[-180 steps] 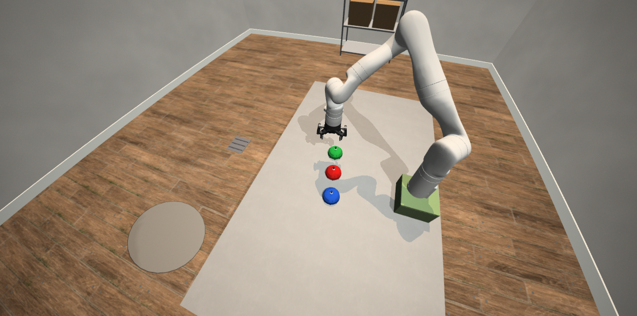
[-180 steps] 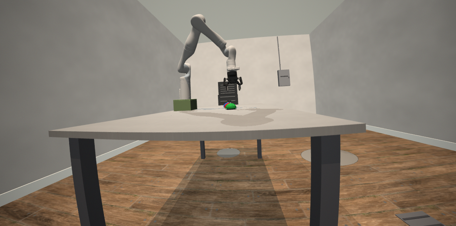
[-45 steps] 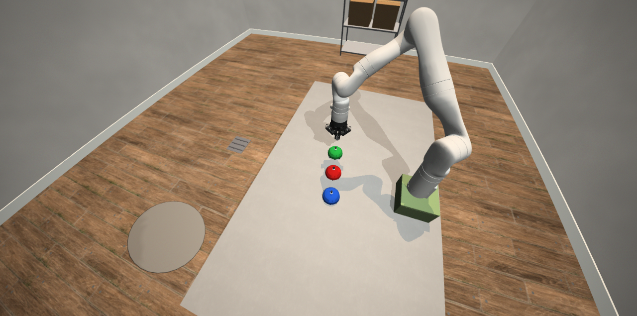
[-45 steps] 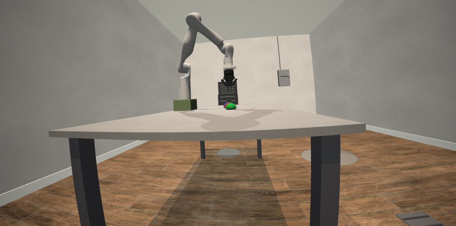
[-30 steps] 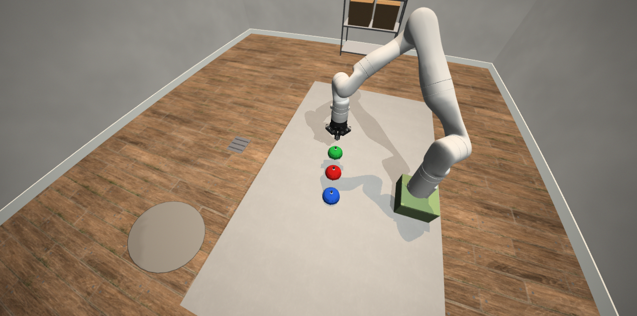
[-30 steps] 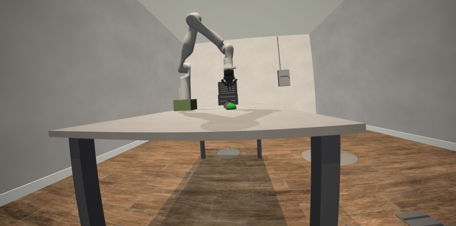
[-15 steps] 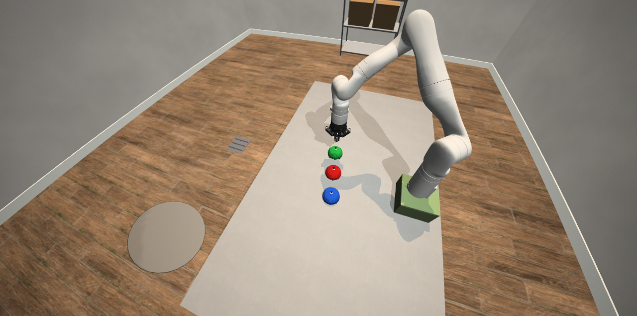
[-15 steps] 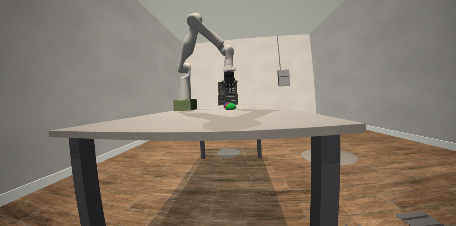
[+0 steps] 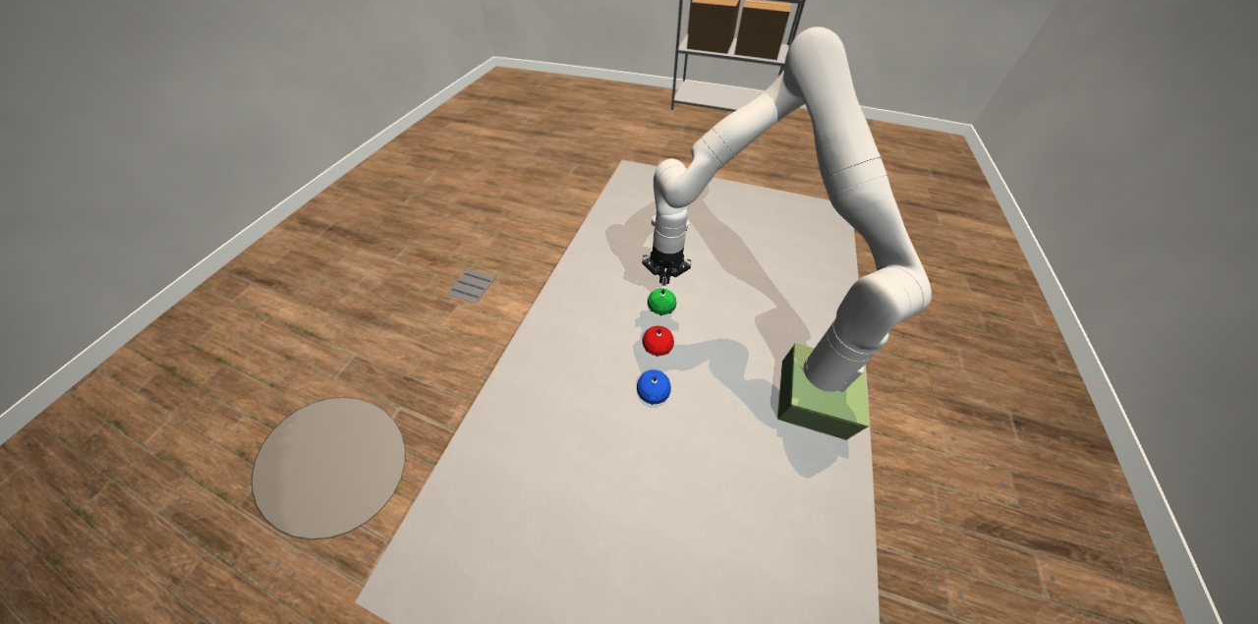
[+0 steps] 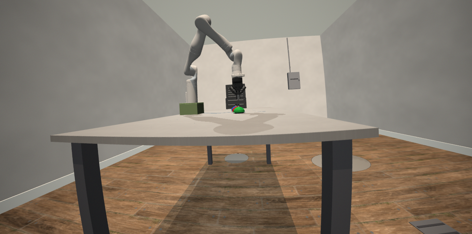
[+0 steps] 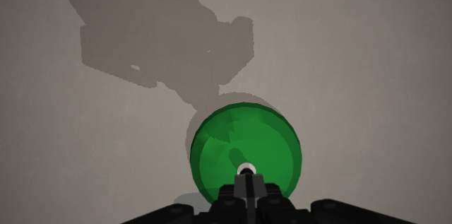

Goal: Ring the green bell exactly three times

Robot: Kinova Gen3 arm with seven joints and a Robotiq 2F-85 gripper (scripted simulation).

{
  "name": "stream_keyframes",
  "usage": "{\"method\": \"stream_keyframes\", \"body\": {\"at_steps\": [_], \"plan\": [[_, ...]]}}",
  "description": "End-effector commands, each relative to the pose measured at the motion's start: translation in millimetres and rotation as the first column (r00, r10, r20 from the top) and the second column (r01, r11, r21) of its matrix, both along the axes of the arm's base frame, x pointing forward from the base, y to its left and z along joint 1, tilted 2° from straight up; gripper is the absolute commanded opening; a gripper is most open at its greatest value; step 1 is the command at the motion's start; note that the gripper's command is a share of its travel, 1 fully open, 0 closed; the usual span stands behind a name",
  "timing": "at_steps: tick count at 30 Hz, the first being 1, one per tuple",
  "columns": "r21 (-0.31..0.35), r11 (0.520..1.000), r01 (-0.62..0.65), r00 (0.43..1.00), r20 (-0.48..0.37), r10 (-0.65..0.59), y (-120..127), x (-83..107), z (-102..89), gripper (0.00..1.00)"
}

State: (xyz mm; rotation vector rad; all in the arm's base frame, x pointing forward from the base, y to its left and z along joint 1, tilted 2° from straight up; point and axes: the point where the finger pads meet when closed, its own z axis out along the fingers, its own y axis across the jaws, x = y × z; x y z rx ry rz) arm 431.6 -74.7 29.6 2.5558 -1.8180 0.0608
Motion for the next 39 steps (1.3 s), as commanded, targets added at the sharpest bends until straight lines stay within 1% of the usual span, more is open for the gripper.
{"method": "stream_keyframes", "body": {"at_steps": [1,14,39], "plan": [[0.003,1.000,-0.003,1.000,-0.002,0.003,1.9,-0.2,-4.3,0.00],[0.003,1.000,-0.003,1.000,-0.002,0.003,1.5,0.7,-19.6,0.00],[0.003,1.000,-0.003,1.000,-0.002,0.003,1.4,0.8,-21.7,0.00]]}}
